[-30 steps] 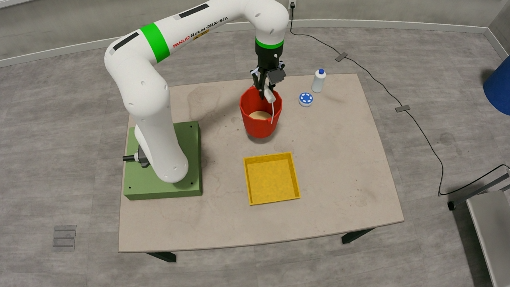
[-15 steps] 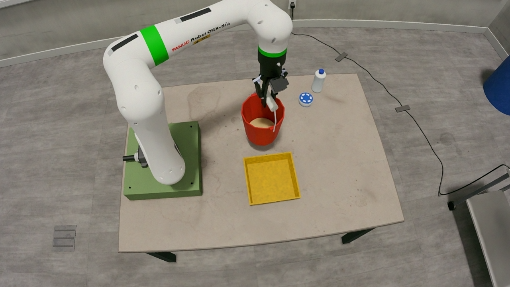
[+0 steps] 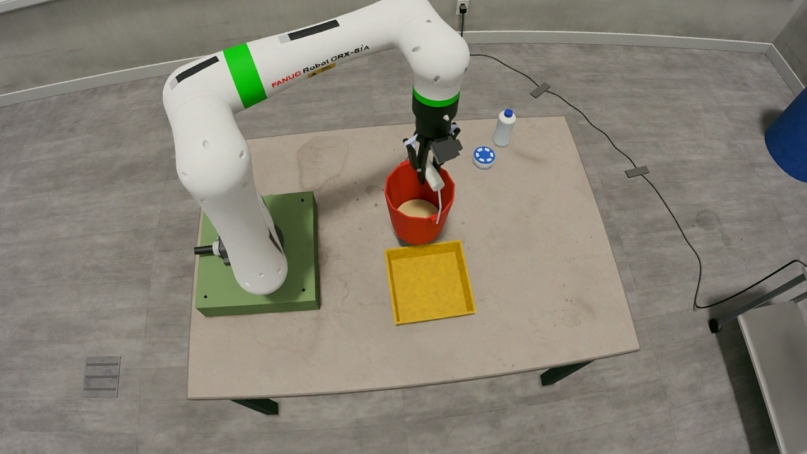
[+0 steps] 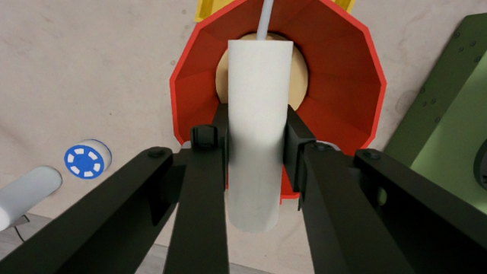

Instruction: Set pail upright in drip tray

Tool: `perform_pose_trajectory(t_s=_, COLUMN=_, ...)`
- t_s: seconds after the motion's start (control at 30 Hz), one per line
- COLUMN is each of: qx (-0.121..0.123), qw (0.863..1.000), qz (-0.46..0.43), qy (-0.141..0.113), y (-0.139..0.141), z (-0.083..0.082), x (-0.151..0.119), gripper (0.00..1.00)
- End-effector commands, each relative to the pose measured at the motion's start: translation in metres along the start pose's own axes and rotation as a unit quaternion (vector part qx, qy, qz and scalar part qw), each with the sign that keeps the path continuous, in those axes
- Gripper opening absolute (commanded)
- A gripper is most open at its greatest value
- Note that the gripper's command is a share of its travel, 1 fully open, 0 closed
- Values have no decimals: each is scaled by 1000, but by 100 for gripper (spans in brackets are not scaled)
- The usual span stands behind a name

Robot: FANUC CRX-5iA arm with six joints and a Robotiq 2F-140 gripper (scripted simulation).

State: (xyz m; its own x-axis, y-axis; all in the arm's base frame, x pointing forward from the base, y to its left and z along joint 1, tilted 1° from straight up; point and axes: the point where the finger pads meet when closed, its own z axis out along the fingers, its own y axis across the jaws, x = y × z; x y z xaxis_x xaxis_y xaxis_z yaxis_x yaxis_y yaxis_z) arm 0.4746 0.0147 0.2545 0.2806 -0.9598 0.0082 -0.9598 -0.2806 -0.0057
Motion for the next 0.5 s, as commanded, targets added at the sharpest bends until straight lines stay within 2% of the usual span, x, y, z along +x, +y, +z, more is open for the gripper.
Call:
perform_pose_trajectory(t_s=0.0, qx=1, qw=1000, qz=0, qy=0, y=1, z=-1, x=9, gripper=10)
perform_pose_trajectory(t_s=0.47, qx=1, qw=1000, qz=0, qy=0, y=11, z=-1, x=51, gripper=10)
